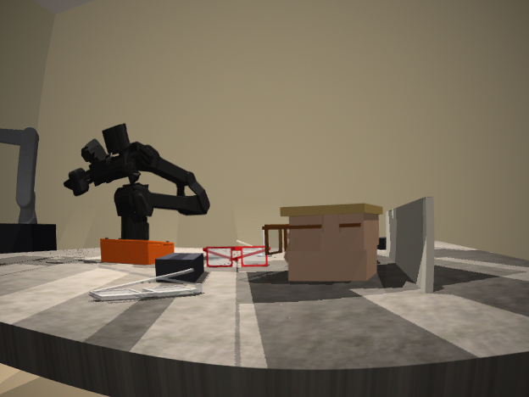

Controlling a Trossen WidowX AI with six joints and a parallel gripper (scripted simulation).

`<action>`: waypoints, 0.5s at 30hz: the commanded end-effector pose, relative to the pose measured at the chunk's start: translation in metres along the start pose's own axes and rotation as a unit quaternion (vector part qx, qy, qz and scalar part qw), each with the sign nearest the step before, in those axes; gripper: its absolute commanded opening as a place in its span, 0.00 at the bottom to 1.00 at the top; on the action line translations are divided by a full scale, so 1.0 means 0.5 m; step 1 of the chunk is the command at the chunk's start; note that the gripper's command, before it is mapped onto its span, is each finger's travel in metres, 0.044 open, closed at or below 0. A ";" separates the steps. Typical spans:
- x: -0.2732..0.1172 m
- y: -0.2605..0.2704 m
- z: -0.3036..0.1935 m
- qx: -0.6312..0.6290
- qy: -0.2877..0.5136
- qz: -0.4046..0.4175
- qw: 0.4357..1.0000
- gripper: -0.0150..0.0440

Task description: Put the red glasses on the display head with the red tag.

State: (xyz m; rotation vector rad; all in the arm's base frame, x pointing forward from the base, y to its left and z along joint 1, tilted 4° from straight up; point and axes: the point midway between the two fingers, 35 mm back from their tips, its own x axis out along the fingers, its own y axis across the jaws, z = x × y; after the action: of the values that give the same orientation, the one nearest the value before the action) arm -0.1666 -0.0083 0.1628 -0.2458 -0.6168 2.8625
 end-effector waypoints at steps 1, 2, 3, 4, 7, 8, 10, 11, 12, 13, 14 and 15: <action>0.000 0.000 0.000 0.000 0.000 0.000 1.000 0.98; 0.000 0.000 0.000 0.000 0.000 0.000 1.000 1.00; 0.000 0.000 0.000 0.000 0.000 0.000 1.000 1.00; 0.000 0.000 0.000 0.000 0.000 0.000 1.000 1.00; 0.000 0.000 0.000 0.000 0.000 0.000 1.000 1.00; 0.000 0.000 0.000 0.000 0.000 0.000 1.000 1.00; -0.004 0.017 0.008 -0.017 -0.003 0.027 0.999 0.91; -0.009 0.038 0.017 -0.039 -0.008 0.061 0.997 0.87; -0.019 0.063 0.028 -0.067 -0.014 0.101 0.993 0.82; -0.030 0.089 0.038 -0.094 -0.021 0.141 0.985 0.78; -0.044 0.115 0.046 -0.122 -0.028 0.180 0.976 0.73; -0.060 0.139 0.053 -0.149 -0.035 0.218 0.964 0.69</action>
State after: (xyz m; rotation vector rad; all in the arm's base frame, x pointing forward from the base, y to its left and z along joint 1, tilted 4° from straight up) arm -0.1650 -0.0494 0.1630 -0.3124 -0.8604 3.0479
